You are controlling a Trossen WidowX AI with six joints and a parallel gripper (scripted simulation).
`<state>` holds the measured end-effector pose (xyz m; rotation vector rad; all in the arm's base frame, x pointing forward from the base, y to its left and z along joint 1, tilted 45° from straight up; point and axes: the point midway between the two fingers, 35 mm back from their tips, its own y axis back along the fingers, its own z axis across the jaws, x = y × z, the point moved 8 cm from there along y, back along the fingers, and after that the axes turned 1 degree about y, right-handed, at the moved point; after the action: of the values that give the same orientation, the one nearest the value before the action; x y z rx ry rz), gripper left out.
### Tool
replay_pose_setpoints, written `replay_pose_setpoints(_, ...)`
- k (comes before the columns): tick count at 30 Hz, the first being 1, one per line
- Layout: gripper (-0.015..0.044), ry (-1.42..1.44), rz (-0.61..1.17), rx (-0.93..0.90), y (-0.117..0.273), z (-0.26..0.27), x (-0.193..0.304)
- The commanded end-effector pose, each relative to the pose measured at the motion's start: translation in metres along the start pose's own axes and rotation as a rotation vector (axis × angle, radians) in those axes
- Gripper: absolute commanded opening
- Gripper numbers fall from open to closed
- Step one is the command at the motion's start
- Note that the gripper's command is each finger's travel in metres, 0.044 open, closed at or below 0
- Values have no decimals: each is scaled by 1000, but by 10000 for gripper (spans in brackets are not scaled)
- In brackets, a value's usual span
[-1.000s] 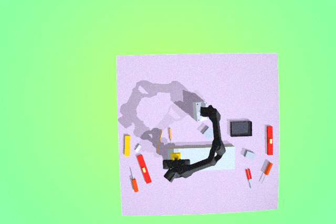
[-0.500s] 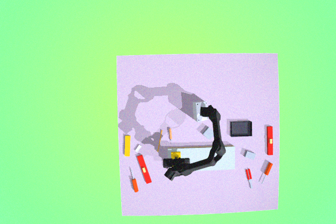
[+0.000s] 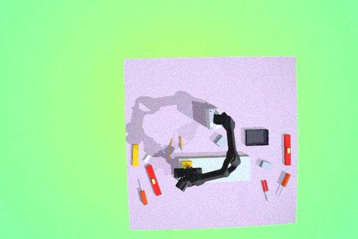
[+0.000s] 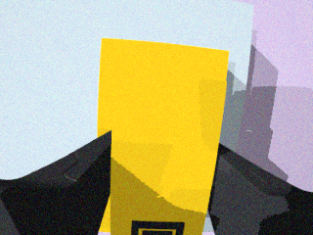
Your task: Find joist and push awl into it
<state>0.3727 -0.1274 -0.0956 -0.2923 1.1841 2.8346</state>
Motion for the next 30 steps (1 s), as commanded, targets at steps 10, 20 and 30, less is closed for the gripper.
replay_pose_setpoints(10,0,-3,-7,-3,-2,30,-1)
replay_pose_setpoints(20,0,-4,-6,-5,-2,56,-2)
replay_pose_setpoints(30,0,-5,-6,-7,-2,83,-2)
